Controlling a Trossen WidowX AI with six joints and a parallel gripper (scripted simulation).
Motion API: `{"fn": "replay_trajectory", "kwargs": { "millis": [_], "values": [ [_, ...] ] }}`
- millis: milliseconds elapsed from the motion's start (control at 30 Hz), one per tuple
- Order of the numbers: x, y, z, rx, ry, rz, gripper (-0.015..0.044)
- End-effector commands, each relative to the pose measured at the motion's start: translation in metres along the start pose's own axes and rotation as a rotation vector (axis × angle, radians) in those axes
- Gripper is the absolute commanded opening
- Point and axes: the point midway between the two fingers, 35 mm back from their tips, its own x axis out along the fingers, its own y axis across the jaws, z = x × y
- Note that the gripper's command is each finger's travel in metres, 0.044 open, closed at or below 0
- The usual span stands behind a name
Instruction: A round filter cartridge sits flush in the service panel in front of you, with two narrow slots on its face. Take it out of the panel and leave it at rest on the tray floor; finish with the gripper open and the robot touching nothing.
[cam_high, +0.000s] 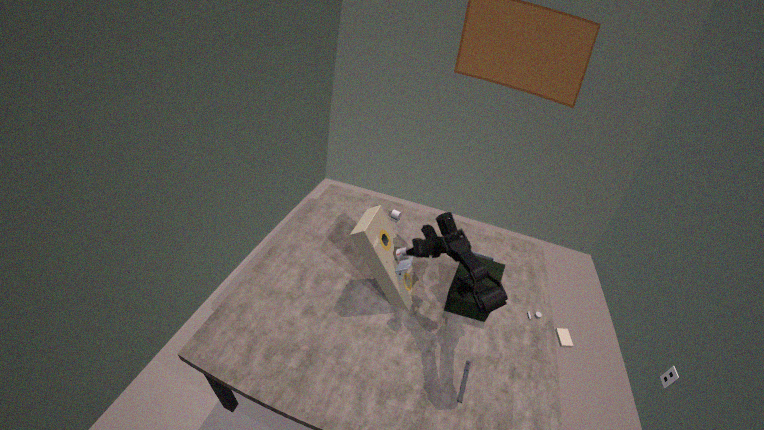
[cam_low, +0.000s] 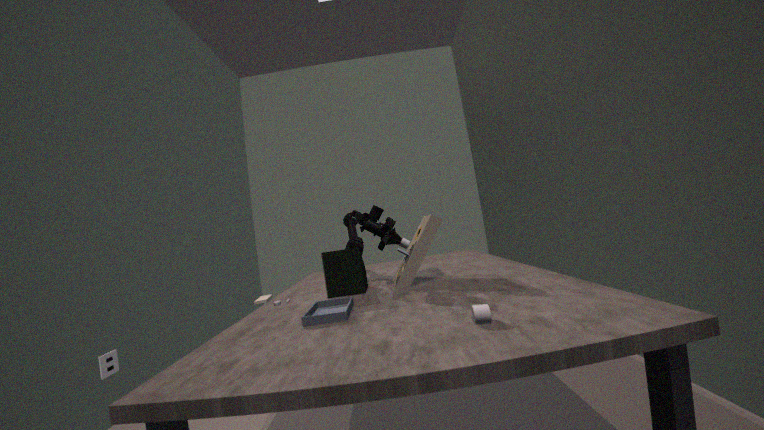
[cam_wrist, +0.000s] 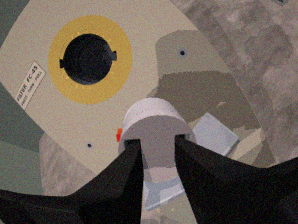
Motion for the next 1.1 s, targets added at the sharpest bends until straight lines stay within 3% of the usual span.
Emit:
{"fn": "replay_trajectory", "kwargs": {
  "millis": [0, 400, 633, 767, 1067],
  "values": [
    [0.0, 0.001, 0.002, -0.004, -0.002, 0.001, 0.0104],
    [0.0, 0.0, -0.001, -0.013, -0.007, 0.004, 0.0104],
    [-0.009, 0.044, 0.052, -0.014, -0.008, 0.004, 0.0104],
    [-0.01, 0.048, 0.058, -0.014, -0.008, 0.004, 0.0104],
    [-0.052, 0.084, 0.101, -0.031, -0.018, 0.002, 0.034]
  ]
}}
